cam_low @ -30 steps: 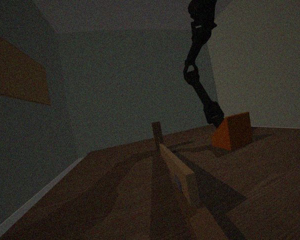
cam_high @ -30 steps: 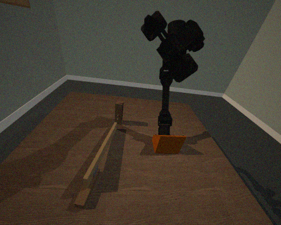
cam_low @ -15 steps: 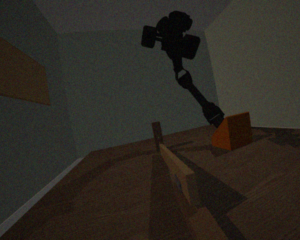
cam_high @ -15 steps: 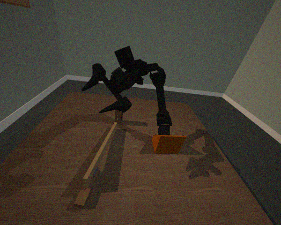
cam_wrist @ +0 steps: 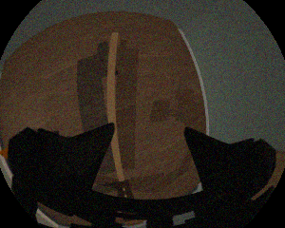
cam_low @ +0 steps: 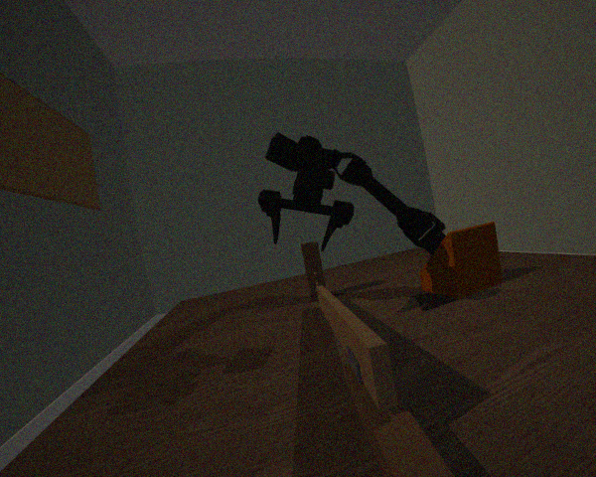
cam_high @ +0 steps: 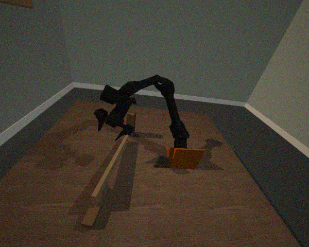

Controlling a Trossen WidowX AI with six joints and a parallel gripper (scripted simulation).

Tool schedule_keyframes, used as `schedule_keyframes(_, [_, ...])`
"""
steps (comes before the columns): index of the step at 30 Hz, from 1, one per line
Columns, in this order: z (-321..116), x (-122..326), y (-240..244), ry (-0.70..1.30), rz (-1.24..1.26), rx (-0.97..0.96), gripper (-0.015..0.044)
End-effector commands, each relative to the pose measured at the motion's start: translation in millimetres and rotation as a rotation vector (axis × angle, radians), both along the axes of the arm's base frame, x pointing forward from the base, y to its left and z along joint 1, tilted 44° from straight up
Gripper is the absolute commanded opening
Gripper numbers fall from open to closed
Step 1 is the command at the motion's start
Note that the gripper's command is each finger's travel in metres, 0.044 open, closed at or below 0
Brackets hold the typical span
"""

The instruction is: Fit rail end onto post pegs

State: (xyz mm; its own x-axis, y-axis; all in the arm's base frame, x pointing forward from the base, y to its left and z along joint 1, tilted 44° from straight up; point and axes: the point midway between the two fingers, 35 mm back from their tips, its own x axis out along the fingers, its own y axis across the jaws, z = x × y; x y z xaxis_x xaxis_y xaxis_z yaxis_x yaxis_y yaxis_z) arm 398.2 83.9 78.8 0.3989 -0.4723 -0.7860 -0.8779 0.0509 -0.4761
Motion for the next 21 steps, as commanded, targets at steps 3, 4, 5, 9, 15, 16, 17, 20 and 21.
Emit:
schedule_keyframes(3, [-3.8, -36.5, -94.7, 0.22, -0.167, -0.16, 0.044])
schedule_keyframes(4, [-3.1, -44.3, -108.9, 0.259, -0.193, -0.182, 0.044])
schedule_keyframes(5, [-2.1, -52.4, -122.7, 0.3, -0.219, -0.203, 0.044])
schedule_keyframes(9, [-0.8, -65.2, -141.0, 0.36, -0.255, -0.23, 0.044])
schedule_keyframes(15, [-1.5, -65.1, -141.8, 0.36, -0.255, -0.23, 0.044])
schedule_keyframes(16, [-2.5, -65.1, -142.7, 0.36, -0.254, -0.23, 0.044])
schedule_keyframes(17, [-3.7, -65.0, -143.8, 0.36, -0.254, -0.23, 0.044])
schedule_keyframes(20, [-7.3, -64.7, -147.1, 0.36, -0.254, -0.229, 0.044])
schedule_keyframes(21, [-8.5, -64.6, -148.3, 0.36, -0.254, -0.229, 0.044])
